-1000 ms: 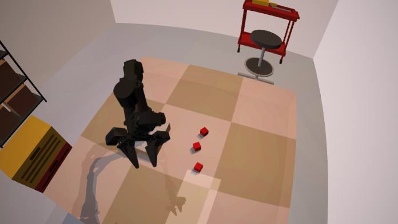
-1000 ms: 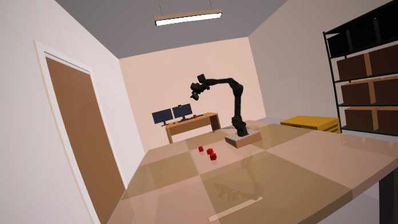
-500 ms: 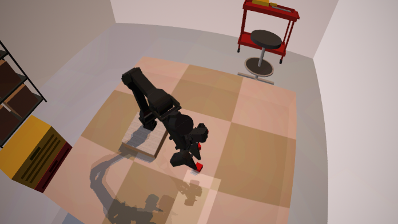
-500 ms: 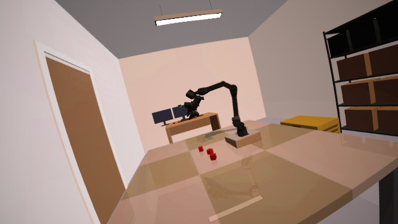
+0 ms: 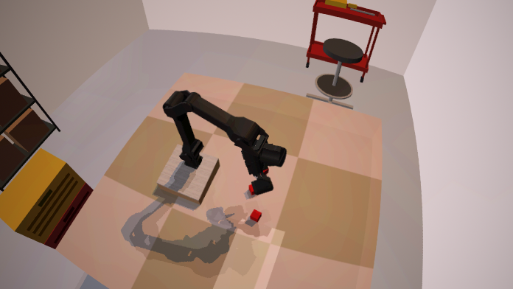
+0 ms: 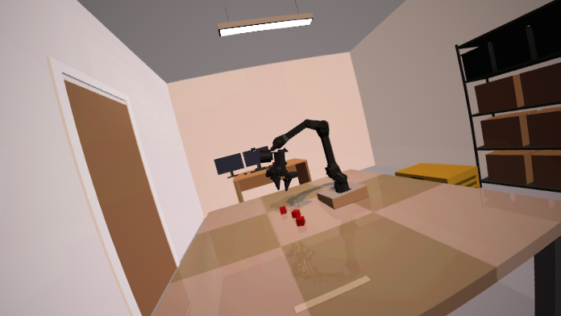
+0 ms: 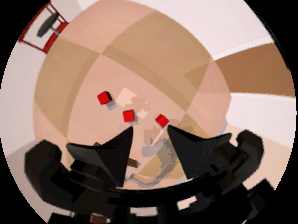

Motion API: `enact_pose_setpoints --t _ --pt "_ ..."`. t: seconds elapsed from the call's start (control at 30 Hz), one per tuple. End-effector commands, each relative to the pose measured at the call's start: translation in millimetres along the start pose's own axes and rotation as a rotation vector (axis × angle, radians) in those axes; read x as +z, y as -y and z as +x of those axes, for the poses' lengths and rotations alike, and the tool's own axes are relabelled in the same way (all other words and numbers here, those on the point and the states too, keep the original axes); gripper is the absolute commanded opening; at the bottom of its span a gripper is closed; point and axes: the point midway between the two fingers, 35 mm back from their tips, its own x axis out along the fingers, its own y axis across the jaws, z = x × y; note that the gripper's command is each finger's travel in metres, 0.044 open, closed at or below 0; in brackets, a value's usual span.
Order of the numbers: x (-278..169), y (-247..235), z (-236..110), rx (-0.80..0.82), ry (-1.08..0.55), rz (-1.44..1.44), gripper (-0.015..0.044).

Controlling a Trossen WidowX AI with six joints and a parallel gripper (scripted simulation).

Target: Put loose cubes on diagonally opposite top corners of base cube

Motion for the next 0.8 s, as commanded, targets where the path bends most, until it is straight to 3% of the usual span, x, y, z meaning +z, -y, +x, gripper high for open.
enact_pose_setpoints --t 0.0,0.23,0.47,0.77 --pt "-4 -32 14 0.077 -0.086 -0.073 0.0265" --pt "-6 -46 24 0.11 -0.125 -0.112 0.0265" --pt "-14 -52 78 0.109 -0.126 -0.112 0.0265" --pt "-17 -54 95 0.109 -0.126 -0.112 0.0265"
